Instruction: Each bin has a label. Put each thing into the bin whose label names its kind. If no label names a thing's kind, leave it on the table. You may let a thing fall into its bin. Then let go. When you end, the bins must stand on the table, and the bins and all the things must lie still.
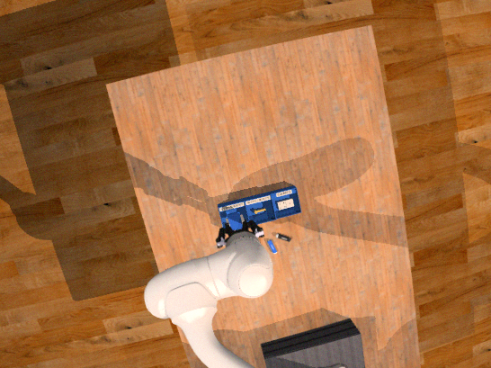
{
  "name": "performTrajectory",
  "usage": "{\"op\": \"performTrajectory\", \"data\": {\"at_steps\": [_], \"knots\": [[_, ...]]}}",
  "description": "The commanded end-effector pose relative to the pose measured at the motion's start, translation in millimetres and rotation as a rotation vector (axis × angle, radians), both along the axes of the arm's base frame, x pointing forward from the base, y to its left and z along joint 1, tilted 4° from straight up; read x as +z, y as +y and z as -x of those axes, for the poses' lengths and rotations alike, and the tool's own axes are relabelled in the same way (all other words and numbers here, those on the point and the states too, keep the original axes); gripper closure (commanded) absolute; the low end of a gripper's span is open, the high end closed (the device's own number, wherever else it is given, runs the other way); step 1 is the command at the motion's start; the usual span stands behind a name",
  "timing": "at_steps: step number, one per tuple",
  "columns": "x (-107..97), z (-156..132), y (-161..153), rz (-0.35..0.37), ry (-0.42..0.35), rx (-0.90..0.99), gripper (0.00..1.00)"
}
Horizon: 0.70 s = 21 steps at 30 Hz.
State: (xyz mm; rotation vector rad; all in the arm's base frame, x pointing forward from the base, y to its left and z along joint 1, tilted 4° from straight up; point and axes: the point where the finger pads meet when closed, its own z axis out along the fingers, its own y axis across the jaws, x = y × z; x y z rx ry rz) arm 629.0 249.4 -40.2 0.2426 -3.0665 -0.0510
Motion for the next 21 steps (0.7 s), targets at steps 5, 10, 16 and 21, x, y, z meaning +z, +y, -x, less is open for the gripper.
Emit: {"op": "performTrajectory", "data": {"at_steps": [5,10,16,21], "knots": [[-12.6,0.8,0.4,0.000,0.000,0.000,0.79],[-22.6,1.5,0.7,0.000,0.000,0.000,0.79],[-30.6,2.1,0.9,0.000,0.000,0.000,0.79],[-34.9,2.5,0.7,0.000,0.000,0.000,0.79]]}}
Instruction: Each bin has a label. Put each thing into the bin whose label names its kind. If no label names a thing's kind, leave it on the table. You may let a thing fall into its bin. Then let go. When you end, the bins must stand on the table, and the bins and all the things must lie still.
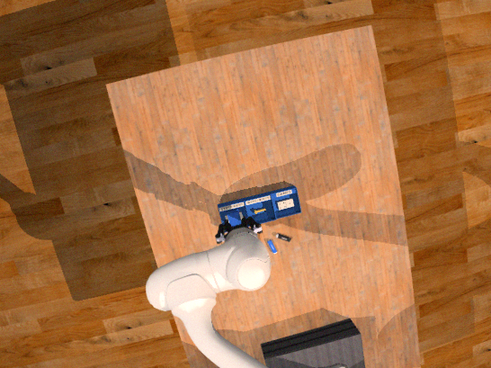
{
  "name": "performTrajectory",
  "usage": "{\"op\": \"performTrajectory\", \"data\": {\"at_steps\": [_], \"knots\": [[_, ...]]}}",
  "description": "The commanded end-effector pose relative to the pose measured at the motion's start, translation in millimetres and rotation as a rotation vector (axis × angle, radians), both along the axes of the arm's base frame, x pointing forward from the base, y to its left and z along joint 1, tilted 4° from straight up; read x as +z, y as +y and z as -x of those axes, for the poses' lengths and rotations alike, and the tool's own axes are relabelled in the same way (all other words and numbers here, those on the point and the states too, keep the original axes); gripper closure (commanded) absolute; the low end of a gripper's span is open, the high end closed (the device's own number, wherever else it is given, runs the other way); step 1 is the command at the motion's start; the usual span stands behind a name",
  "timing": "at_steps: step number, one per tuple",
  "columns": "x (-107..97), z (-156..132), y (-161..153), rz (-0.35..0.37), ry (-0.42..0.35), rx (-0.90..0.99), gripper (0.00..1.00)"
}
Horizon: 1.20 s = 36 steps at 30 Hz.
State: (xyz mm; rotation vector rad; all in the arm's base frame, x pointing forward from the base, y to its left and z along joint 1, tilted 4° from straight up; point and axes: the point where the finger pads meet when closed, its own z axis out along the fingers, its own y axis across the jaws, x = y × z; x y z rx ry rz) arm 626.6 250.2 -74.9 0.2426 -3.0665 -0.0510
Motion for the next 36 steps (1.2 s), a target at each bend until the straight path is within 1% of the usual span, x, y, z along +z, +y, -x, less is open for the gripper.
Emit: {"op": "performTrajectory", "data": {"at_steps": [1,8,9,28,36], "knots": [[-0.3,0.1,-0.2,0.000,0.000,0.000,0.79],[-0.3,0.2,-0.6,0.000,0.000,0.000,0.79],[-0.3,0.2,-0.6,0.000,0.000,0.000,0.72],[-0.3,0.2,-0.6,0.000,0.000,0.000,0.72],[10.4,-0.5,-0.9,0.000,0.000,0.000,0.72]]}}
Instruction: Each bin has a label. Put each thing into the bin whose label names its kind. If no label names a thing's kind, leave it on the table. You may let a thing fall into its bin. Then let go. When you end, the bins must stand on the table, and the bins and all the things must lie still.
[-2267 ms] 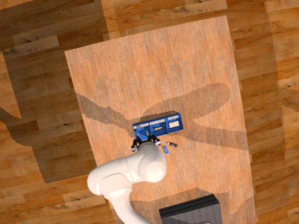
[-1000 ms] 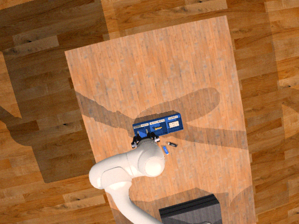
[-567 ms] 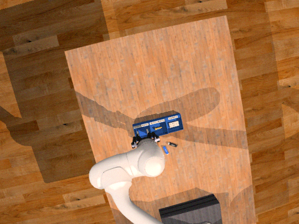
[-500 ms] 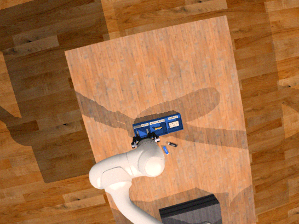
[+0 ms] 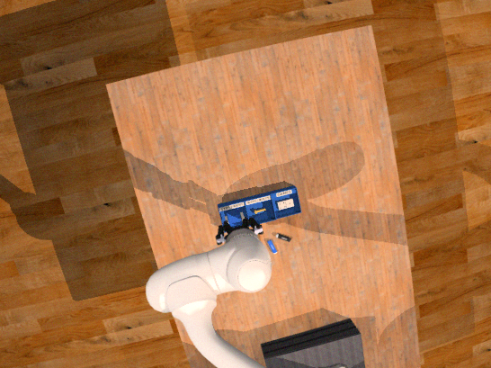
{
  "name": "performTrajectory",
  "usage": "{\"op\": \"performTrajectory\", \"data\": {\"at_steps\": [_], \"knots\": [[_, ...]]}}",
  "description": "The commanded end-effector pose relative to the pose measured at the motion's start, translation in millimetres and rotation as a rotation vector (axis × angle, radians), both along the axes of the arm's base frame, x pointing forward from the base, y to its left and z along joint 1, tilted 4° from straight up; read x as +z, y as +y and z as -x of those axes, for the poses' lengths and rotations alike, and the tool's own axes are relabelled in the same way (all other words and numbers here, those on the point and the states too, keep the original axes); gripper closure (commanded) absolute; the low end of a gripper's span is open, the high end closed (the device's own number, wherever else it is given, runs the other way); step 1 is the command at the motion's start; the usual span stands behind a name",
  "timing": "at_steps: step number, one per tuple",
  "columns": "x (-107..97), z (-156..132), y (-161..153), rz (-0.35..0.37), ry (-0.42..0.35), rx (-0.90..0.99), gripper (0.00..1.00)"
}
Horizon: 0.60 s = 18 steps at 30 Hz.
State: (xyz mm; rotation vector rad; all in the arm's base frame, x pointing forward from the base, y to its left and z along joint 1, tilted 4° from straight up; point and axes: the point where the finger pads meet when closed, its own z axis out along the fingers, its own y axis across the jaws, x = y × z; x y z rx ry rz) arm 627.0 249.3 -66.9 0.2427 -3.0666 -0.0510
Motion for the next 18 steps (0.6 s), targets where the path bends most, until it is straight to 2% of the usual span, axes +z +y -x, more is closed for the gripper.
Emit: {"op": "performTrajectory", "data": {"at_steps": [1,14,18], "knots": [[3.7,-0.3,0.0,0.000,0.000,0.000,0.72],[18.4,-1.2,-0.5,0.000,0.000,0.000,0.72],[36.0,-2.4,-1.0,0.000,0.000,0.000,0.72]]}}
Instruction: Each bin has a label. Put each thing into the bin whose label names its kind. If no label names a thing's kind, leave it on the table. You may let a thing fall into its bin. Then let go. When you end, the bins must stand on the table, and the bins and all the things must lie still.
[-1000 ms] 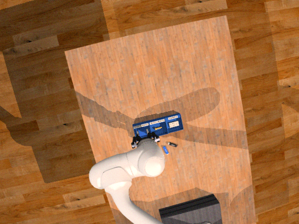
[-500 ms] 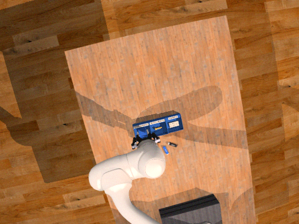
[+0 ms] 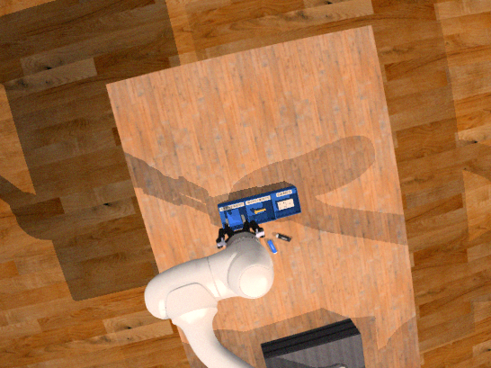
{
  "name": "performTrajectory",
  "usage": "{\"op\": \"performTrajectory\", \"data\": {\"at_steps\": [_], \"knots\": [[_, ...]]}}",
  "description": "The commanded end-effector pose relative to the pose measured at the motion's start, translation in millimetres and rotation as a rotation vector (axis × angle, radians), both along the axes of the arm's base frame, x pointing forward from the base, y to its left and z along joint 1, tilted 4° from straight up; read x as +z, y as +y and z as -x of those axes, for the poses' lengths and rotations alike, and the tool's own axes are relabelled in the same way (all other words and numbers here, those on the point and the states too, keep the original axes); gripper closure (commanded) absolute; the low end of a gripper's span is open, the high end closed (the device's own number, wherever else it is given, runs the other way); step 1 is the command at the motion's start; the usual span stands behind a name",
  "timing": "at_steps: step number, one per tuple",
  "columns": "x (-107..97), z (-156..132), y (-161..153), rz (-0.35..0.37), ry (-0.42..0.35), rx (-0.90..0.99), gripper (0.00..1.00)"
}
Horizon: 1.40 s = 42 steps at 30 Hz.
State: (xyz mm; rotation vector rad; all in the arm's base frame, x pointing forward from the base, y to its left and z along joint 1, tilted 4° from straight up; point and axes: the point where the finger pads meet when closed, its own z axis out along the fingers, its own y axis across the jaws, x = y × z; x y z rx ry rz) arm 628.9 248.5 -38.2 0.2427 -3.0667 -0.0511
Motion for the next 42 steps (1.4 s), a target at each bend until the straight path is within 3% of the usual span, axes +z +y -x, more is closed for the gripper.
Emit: {"op": "performTrajectory", "data": {"at_steps": [1,5,6,8,40,42], "knots": [[7.3,-0.5,-0.2,0.000,0.000,0.000,0.72],[7.3,-0.4,-0.5,0.000,0.000,0.000,0.72],[11.3,-0.7,-0.6,0.000,0.000,0.000,0.00],[11.3,-0.7,-0.6,0.000,0.000,0.000,0.00],[131.0,-8.8,-4.0,0.000,0.000,0.000,0.00],[131.0,-8.8,-4.0,0.000,0.000,0.000,0.00]]}}
